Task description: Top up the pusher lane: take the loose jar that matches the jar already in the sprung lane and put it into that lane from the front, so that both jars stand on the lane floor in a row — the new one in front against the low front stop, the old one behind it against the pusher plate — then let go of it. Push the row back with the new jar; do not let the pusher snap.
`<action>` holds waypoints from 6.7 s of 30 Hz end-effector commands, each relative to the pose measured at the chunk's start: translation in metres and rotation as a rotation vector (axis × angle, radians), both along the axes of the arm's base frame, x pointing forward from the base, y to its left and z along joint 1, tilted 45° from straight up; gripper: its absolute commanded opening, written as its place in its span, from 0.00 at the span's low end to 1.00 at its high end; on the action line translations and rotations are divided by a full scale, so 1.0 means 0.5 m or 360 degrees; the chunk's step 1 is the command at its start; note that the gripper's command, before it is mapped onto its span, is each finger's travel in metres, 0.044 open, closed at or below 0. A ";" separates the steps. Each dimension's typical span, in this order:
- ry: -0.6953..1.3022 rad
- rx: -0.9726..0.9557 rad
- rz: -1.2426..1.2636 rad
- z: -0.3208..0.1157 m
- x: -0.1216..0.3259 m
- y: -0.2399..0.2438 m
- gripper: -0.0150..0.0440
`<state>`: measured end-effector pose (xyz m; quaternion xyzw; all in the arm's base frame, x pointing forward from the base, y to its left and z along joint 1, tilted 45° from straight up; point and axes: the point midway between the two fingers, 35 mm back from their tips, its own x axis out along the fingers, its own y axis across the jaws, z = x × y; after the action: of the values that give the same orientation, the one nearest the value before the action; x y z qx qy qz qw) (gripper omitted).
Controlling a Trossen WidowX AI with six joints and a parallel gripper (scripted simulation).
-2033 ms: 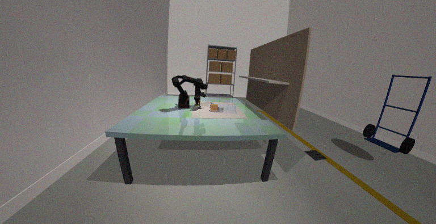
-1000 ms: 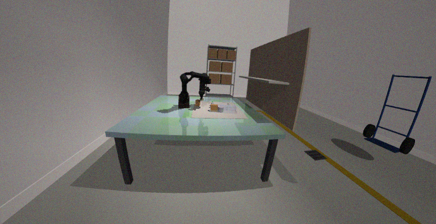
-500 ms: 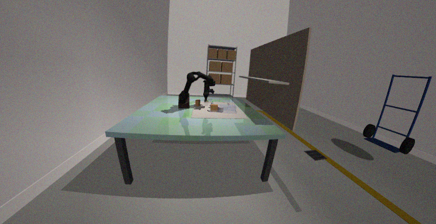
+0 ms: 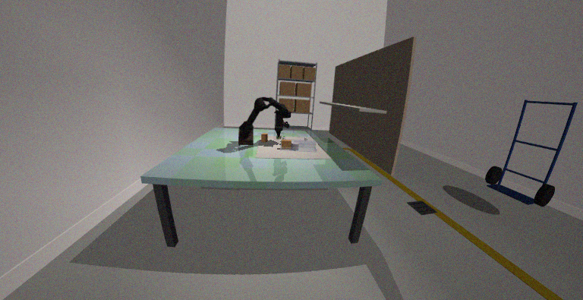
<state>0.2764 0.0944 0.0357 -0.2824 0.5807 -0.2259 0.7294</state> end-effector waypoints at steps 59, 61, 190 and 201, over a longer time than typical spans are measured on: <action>0.0016 -0.0020 0.0000 -0.022 0.049 -0.019 0.25; 0.0016 -0.0020 0.0000 -0.022 0.051 -0.019 0.25; 0.0014 -0.0020 0.0000 -0.005 0.113 -0.009 0.25; 0.0014 -0.0020 0.0000 -0.005 0.113 -0.009 0.25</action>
<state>0.3272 0.0892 0.0308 -0.2879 0.5929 -0.2256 0.7174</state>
